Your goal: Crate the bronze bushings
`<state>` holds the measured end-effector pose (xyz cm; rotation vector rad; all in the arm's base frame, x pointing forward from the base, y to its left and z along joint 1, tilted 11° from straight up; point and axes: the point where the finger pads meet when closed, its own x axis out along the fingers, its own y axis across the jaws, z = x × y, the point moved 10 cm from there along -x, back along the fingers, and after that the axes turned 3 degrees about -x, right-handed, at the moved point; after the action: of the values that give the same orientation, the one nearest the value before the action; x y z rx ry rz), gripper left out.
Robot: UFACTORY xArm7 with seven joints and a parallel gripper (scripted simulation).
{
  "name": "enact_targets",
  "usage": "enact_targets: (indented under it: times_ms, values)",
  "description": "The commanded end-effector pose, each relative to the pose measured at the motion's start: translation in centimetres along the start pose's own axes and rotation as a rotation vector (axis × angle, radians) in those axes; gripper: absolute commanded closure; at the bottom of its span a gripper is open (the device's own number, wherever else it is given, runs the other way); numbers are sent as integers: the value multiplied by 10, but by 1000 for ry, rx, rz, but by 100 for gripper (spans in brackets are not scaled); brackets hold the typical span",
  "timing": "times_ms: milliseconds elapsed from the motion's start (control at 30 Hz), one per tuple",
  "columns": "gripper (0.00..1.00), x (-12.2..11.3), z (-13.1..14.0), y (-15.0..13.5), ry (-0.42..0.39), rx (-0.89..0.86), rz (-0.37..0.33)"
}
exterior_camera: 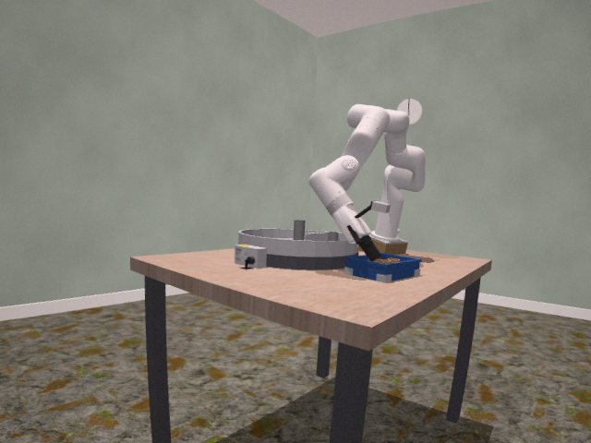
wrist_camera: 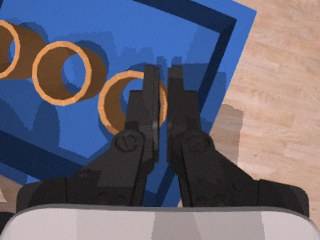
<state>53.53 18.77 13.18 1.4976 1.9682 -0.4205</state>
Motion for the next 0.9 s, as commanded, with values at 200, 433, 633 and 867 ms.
enact_targets:
  times_ms: [200, 433, 633, 867]
  values:
    - [100, -1, 0, 1, -1, -3, 4]
    - [100, 1, 1, 1, -1, -3, 4]
    - [100, 2, 2, 1, -1, -3, 4]
    - [100, 3, 3, 1, -1, -3, 4]
